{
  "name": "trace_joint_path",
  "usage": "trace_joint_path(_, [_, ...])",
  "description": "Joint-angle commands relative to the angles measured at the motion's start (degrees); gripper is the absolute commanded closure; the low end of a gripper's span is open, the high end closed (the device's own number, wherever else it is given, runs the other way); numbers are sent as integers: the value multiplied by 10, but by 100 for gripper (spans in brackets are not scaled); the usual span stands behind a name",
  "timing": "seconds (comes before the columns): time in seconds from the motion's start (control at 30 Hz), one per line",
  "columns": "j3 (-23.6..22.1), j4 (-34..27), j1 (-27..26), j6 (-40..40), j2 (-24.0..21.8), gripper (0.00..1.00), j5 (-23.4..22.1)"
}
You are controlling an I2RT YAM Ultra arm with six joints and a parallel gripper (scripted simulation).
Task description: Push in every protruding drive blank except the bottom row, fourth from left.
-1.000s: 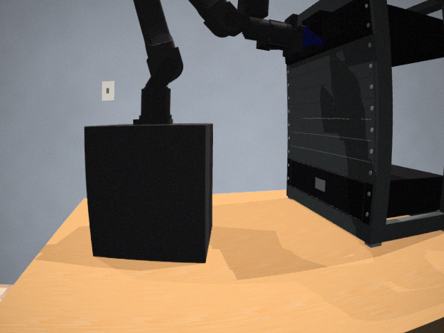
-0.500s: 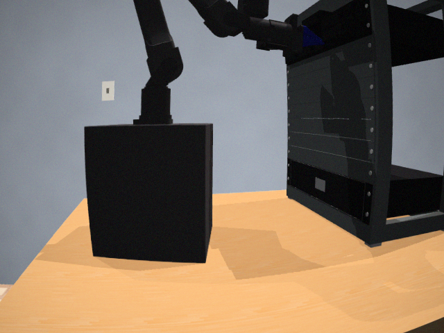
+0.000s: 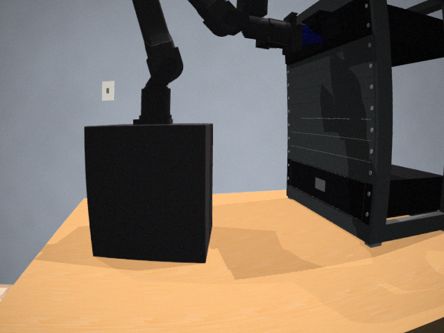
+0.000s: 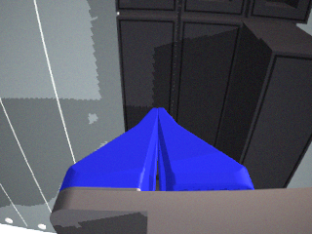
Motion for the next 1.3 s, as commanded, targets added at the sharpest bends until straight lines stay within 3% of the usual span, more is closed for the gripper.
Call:
trace_joint_path(0.0, [22,30,7,4,-25,100,-6])
trace_joint_path(0.2, [-36,-8,16,3,-83,100,10])
trace_joint_path(0.47, [-92,-77,38,1,-210,100,31])
trace_joint_path(0.57, [-97,-87,41,1,-227,100,34])
trace_joint_path(0.6, [-78,-107,45,1,-253,100,39])
trace_joint_path(0.67, [-108,-124,50,1,-274,100,44])
trace_joint_path(0.8, [-105,-160,61,1,-323,100,54])
trace_joint_path(0.93, [-120,-184,67,1,-345,100,61])
trace_joint_path(1.27, [-89,-216,64,1,-370,100,64])
